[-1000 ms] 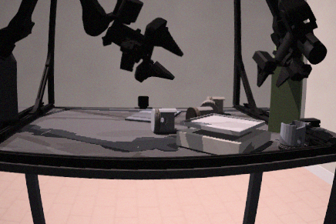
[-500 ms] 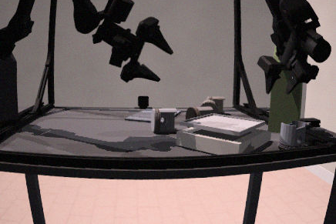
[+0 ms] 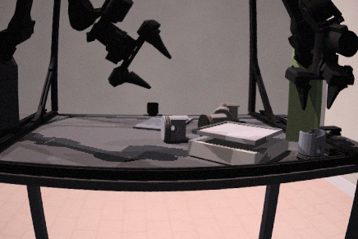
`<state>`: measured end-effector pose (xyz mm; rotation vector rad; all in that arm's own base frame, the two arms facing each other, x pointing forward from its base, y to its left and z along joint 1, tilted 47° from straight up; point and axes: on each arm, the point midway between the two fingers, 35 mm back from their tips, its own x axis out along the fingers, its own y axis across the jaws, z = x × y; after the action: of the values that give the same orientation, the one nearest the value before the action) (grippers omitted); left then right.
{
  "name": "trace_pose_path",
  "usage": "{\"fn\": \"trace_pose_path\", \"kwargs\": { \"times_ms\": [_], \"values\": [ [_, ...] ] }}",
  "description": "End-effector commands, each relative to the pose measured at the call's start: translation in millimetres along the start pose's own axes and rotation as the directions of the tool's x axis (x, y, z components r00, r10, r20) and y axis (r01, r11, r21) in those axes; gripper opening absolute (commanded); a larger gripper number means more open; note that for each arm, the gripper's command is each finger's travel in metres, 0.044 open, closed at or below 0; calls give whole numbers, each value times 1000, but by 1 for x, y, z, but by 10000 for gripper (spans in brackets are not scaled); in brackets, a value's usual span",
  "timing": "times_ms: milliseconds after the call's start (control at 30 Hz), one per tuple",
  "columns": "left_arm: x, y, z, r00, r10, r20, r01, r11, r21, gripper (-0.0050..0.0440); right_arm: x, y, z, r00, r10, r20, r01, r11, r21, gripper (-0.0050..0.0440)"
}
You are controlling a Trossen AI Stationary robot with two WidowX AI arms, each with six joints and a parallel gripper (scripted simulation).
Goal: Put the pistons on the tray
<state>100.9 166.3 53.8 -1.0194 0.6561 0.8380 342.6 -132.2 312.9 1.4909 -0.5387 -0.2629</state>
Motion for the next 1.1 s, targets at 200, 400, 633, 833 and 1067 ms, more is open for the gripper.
{"fn": "trace_pose_path", "kwargs": {
  "times_ms": [200, 400, 633, 833, 1067],
  "values": [
    [-18, 9, 49, 969, 94, 229, -122, 986, 113, 378, -22, -20, -1, 996, -83, -42, 70, 964, -255, 440],
    [-29, 10, 66, 940, 124, 319, -176, 975, 139, 378, -34, -32, -1, 992, -115, -57, 87, 932, -353, 440],
    [-52, 12, 93, 866, 168, 472, -272, 948, 163, 378, -48, -45, -2, 982, -170, -82, 105, 852, -513, 440],
    [-66, 12, 106, 810, 188, 555, -327, 931, 162, 378, -60, -57, -2, 975, -202, -97, 106, 795, -598, 440],
    [-57, -22, 101, 756, 93, 648, -344, 899, 273, 378, -78, -75, -2, 959, -258, -121, 90, 677, -730, 440]
  ]
}}
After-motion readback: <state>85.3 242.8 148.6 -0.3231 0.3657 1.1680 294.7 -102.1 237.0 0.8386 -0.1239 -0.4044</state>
